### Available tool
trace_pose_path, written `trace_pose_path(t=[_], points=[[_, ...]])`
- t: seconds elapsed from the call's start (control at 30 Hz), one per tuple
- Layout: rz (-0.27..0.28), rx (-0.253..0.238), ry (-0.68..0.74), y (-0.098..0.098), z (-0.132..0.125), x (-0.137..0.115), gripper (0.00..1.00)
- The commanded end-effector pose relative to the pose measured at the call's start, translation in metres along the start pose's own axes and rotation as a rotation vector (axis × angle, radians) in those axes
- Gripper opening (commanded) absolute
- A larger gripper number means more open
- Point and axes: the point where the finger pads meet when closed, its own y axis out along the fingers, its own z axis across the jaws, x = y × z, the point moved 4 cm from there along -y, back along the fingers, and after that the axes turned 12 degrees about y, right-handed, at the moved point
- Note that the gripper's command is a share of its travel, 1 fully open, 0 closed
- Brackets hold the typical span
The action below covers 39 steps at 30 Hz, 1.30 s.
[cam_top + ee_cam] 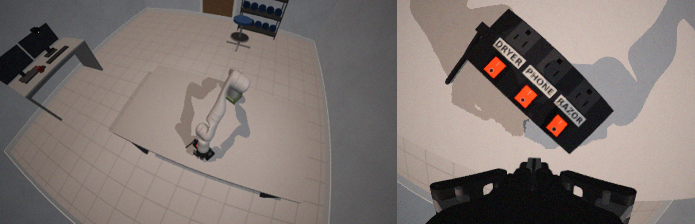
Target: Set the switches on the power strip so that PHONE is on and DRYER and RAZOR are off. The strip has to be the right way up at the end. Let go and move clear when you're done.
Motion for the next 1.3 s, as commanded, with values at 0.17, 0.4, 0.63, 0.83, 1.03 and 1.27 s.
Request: trace_pose_path(t=[0.17, 0.4, 0.63, 0.83, 1.03, 1.27], points=[[-0.006, -0.003, -0.006, 0.001, -0.0011, 0.0018, 0.0], [-0.006, -0.003, -0.006, 0.001, -0.0011, 0.0018, 0.0], [-0.006, -0.003, -0.006, 0.001, -0.0011, 0.0018, 0.0], [-0.006, -0.003, -0.006, 0.001, -0.0011, 0.0018, 0.0], [-0.006, -0.003, -0.006, 0.001, -0.0011, 0.0018, 0.0], [-0.006, -0.003, -0.006, 0.001, -0.0011, 0.0018, 0.0]])
